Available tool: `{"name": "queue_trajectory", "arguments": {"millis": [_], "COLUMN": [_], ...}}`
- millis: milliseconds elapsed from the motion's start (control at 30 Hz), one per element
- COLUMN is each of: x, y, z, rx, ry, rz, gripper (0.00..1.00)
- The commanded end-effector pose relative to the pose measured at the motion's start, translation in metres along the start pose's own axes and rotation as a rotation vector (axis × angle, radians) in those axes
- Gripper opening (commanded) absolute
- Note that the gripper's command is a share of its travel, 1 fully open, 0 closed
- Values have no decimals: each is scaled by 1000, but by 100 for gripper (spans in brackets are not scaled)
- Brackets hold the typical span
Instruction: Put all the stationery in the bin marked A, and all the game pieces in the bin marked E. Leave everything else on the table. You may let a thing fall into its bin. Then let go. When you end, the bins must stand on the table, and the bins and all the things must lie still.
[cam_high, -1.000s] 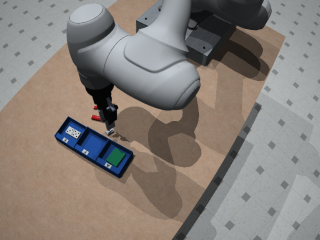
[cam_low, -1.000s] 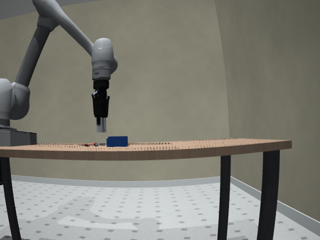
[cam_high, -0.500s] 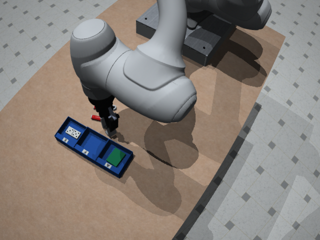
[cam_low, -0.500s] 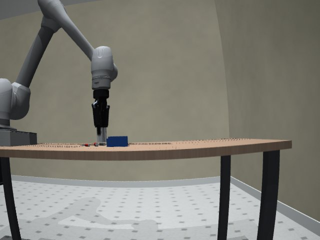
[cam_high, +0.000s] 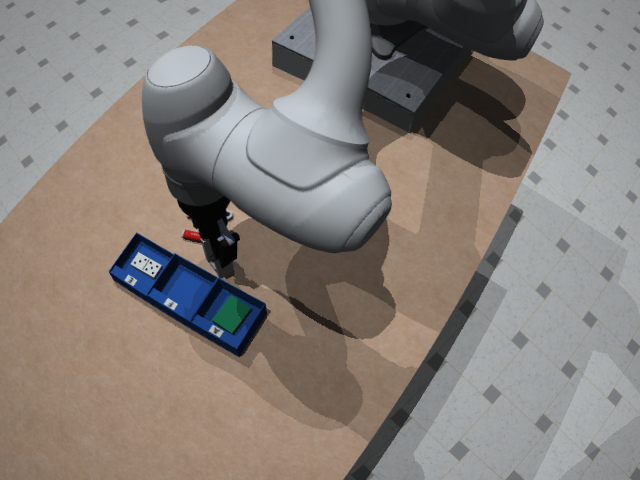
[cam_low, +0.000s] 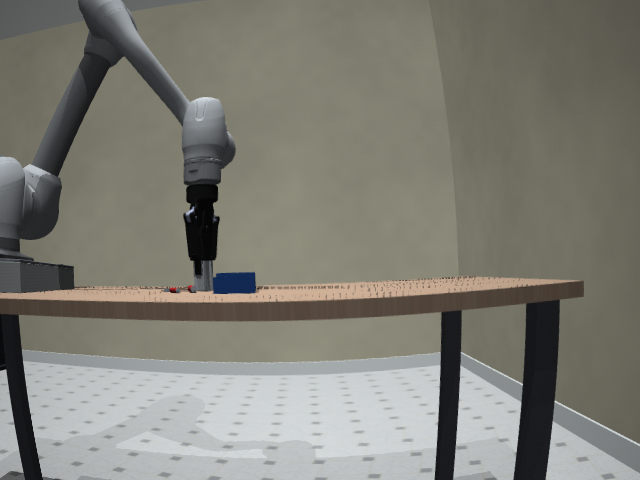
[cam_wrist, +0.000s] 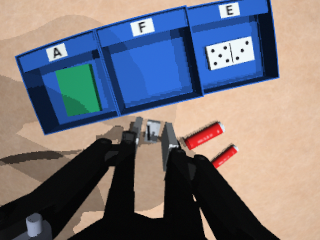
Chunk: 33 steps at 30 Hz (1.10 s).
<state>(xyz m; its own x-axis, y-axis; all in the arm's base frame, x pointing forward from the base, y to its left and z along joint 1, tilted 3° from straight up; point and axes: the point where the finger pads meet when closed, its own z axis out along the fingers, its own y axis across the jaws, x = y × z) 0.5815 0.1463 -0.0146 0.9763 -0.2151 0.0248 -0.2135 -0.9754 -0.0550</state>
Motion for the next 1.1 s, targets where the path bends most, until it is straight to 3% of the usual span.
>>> {"name": "queue_trajectory", "arguments": {"millis": [0, 167, 200, 1067], "x": [0, 0, 0, 0], "y": [0, 0, 0, 0], "z": [0, 0, 0, 0], "rx": [0, 0, 0, 0], "ry": [0, 0, 0, 0], "rz": [0, 0, 0, 0], "gripper": [18, 18, 6, 6]}}
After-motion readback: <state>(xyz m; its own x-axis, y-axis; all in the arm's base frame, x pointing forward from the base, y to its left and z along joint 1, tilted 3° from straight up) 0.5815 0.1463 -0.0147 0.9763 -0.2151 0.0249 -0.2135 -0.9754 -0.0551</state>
